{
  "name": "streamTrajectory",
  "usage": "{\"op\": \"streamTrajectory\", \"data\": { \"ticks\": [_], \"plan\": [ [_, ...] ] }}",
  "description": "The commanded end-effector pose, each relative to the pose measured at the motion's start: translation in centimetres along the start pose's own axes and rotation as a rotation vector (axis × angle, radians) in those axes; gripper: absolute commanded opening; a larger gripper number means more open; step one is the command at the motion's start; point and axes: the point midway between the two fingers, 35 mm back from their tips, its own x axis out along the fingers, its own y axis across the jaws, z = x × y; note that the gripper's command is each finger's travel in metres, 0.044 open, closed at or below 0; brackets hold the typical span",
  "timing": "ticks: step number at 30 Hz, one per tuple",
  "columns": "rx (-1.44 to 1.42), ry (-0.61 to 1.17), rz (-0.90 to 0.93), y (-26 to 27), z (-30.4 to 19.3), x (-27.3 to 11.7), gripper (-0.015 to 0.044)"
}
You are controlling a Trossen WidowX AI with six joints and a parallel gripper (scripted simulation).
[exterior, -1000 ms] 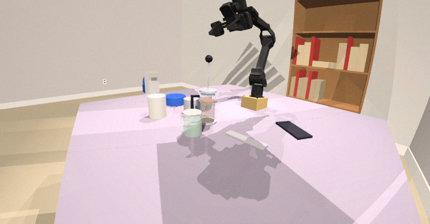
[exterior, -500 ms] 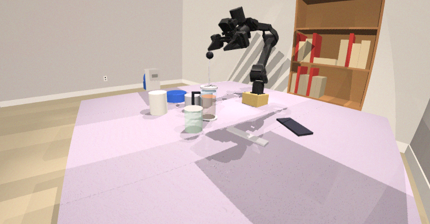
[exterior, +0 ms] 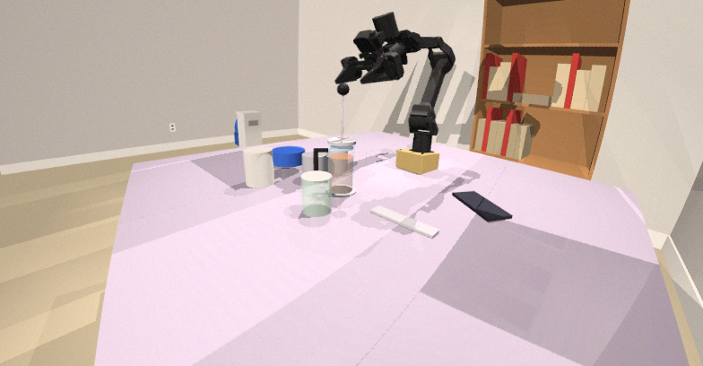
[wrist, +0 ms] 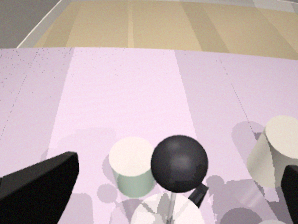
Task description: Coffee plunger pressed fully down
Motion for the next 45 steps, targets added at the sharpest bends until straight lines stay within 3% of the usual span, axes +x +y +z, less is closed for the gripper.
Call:
{"op": "streamTrajectory", "data": {
  "ticks": [1, 13, 25, 45],
  "plan": [
    [-0.005, 0.004, 0.0, 0.0, -0.2, 0.7, 0.044],
    [-0.004, 0.003, -0.001, 0.0, -0.3, 2.4, 0.044],
    [-0.004, 0.003, -0.001, 0.0, -0.3, 2.4, 0.0125],
    [-0.004, 0.003, -0.001, 0.0, -1.4, 3.4, 0.0113]
  ]
}}
